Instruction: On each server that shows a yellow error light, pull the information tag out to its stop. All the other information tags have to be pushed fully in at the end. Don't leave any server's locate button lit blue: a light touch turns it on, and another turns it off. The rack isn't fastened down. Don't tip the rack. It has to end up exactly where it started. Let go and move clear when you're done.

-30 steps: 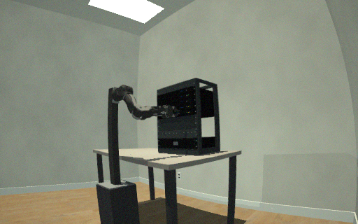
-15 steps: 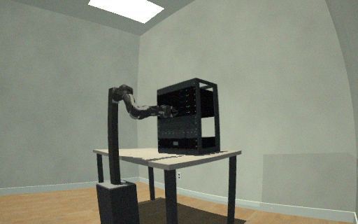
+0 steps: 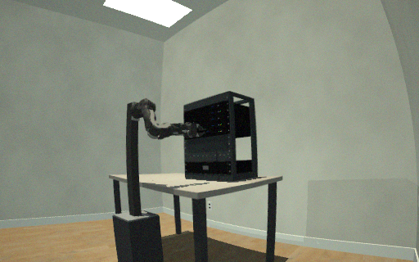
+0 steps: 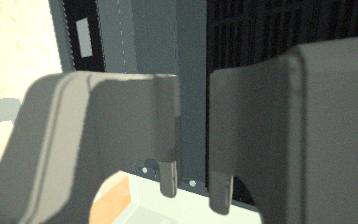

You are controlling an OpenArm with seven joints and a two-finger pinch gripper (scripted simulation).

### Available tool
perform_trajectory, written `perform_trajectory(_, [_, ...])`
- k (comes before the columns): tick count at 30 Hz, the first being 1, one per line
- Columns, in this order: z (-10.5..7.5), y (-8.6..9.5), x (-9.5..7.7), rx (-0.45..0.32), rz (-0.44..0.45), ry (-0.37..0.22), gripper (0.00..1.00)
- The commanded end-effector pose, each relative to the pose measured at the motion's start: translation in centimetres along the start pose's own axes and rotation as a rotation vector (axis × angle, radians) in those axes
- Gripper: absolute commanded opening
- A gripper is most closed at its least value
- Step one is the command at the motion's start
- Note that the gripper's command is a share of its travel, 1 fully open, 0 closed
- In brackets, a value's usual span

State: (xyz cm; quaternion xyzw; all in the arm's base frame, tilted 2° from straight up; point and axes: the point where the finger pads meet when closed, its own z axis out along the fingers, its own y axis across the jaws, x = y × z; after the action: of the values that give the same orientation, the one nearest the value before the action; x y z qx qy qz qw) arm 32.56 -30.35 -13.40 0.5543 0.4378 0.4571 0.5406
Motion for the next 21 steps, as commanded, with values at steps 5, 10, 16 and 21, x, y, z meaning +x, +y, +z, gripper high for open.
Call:
perform_trajectory(5, [-0.3, 0.5, 0.0, -0.016, 0.001, 0.002, 0.1])
perform_trajectory(10, [-0.3, 0.4, 0.0, -0.016, 0.001, 0.001, 0.1])
perform_trajectory(16, [-0.4, 1.5, 0.0, -0.016, 0.001, 0.002, 0.1])
perform_trajectory(21, [-0.4, 3.9, 0.1, -0.016, 0.002, 0.002, 0.1])
